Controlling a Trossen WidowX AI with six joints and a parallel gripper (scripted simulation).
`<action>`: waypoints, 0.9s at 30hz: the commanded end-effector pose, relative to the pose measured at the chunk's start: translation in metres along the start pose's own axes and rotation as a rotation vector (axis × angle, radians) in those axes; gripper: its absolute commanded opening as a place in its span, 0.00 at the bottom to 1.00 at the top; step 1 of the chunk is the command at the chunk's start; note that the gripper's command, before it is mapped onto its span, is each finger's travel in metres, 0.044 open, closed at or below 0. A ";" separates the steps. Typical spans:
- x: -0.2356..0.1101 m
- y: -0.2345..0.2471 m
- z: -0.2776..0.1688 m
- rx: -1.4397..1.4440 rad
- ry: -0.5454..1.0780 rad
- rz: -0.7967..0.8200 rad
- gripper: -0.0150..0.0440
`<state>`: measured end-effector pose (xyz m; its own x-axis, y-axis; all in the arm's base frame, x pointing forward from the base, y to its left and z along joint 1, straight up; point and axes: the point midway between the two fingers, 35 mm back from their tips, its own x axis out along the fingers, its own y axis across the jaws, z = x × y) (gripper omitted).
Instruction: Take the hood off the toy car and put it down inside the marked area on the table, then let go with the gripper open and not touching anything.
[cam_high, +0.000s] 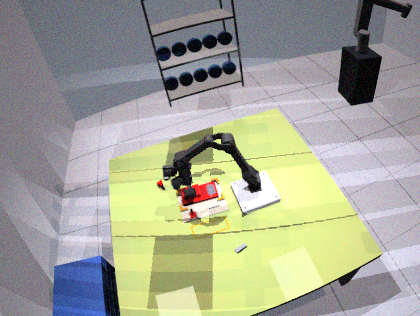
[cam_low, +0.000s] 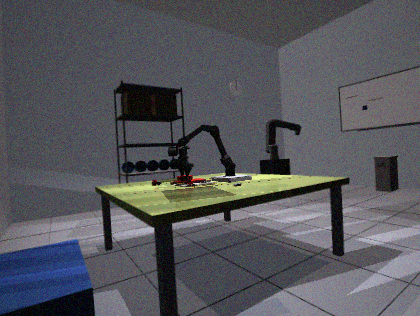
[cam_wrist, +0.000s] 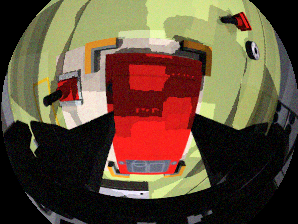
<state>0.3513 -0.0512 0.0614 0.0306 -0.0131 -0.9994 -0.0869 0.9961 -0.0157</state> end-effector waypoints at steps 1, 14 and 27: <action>-0.005 0.000 0.001 0.000 -0.006 -0.002 0.25; -0.013 0.000 0.001 0.000 -0.006 -0.002 0.25; -0.030 0.000 0.002 0.000 -0.005 -0.001 0.25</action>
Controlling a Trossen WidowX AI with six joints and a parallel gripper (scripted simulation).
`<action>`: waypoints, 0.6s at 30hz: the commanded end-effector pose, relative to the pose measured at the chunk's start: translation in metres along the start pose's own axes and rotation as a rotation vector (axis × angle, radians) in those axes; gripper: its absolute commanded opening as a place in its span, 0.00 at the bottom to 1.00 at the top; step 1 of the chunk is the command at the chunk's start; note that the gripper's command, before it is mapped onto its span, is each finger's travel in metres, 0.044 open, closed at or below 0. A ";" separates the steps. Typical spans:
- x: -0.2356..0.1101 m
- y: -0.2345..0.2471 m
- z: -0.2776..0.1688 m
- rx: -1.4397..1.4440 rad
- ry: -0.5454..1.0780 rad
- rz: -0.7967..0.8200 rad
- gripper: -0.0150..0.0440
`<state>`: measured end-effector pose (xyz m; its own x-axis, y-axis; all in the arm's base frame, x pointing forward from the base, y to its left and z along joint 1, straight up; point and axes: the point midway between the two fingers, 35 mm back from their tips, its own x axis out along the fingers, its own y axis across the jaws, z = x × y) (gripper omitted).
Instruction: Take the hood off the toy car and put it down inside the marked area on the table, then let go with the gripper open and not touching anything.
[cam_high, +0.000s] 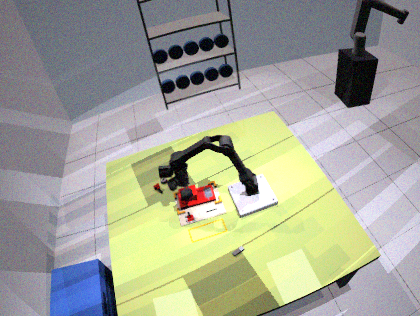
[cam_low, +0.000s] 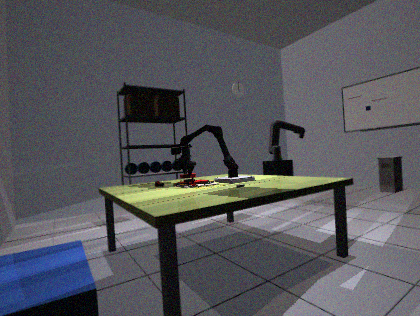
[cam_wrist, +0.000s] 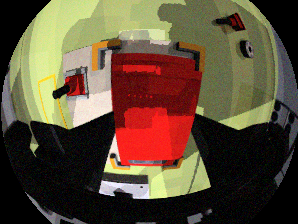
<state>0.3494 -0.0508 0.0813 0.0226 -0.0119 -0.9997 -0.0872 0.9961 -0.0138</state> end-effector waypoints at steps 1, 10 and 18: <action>-0.013 -0.001 0.003 0.000 -0.013 -0.003 0.25; -0.043 0.000 0.002 0.000 -0.013 -0.003 0.25; -0.036 0.024 0.004 0.005 -0.009 -0.003 0.25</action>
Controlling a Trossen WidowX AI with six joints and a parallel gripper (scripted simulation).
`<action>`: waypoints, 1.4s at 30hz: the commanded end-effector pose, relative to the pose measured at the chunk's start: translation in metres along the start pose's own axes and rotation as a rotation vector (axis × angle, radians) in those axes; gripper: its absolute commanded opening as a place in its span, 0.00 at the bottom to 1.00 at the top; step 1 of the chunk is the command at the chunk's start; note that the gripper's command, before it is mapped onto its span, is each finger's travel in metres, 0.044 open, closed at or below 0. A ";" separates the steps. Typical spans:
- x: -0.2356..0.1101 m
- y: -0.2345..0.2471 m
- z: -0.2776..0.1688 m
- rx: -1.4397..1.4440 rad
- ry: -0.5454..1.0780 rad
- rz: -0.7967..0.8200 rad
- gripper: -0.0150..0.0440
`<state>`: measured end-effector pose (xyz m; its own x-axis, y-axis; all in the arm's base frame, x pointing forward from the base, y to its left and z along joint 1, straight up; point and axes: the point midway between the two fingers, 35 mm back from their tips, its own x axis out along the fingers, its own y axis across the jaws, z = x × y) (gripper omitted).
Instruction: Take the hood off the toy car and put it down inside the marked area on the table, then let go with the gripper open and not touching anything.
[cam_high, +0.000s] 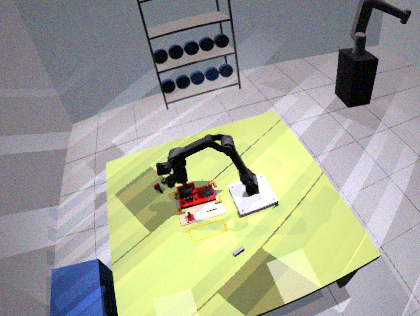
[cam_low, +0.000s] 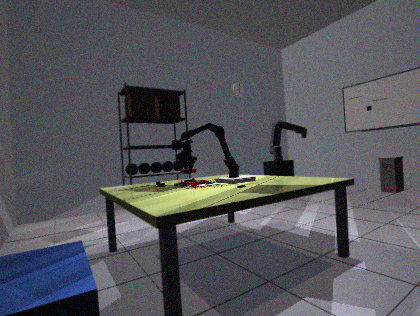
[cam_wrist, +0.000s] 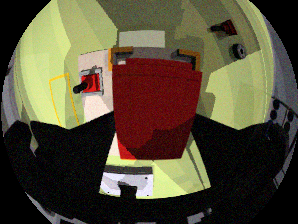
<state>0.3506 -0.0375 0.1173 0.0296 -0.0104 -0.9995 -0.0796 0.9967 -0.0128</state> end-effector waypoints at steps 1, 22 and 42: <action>0.000 0.017 0.000 -0.002 -0.002 -0.004 0.25; -0.004 0.127 -0.012 -0.004 -0.004 0.008 0.25; -0.009 0.214 -0.050 -0.007 -0.002 0.018 0.25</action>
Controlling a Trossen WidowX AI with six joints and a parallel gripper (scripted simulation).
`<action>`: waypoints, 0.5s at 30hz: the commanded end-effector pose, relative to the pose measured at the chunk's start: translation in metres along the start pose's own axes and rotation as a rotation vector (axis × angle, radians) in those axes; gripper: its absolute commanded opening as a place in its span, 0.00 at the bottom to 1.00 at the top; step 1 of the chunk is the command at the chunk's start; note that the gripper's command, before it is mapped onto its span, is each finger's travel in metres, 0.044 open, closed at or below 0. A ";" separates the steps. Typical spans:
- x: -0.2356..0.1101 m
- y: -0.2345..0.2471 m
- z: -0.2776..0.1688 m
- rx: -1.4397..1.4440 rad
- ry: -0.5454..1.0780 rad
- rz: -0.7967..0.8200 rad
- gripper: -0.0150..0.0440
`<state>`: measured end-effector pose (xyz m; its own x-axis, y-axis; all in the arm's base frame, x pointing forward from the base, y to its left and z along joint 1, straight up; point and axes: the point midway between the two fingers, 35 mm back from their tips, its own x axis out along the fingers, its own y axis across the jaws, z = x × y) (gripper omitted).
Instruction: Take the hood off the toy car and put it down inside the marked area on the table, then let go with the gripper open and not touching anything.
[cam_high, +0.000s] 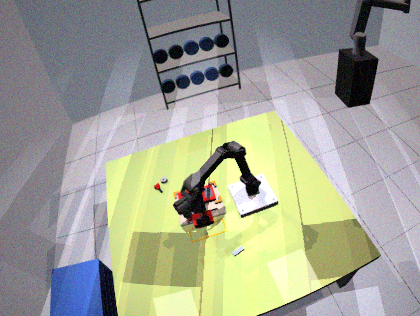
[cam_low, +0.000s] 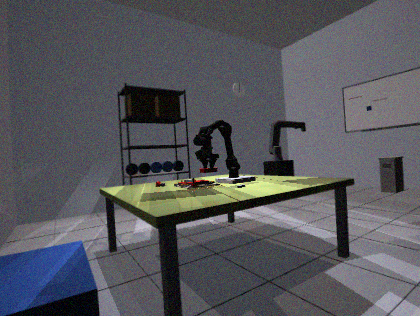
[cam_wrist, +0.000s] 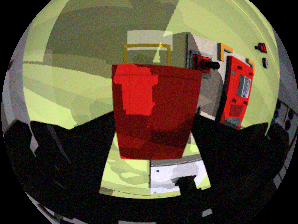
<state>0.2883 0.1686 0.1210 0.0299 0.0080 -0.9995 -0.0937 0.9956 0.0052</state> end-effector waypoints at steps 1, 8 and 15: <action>-0.001 0.004 -0.005 0.007 0.000 0.000 0.25; 0.004 0.004 -0.004 0.007 0.000 0.000 0.25; 0.010 0.005 -0.004 0.007 0.000 0.000 0.25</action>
<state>0.2852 0.1731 0.1148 0.0340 0.0092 -0.9994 -0.0905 0.9959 0.0061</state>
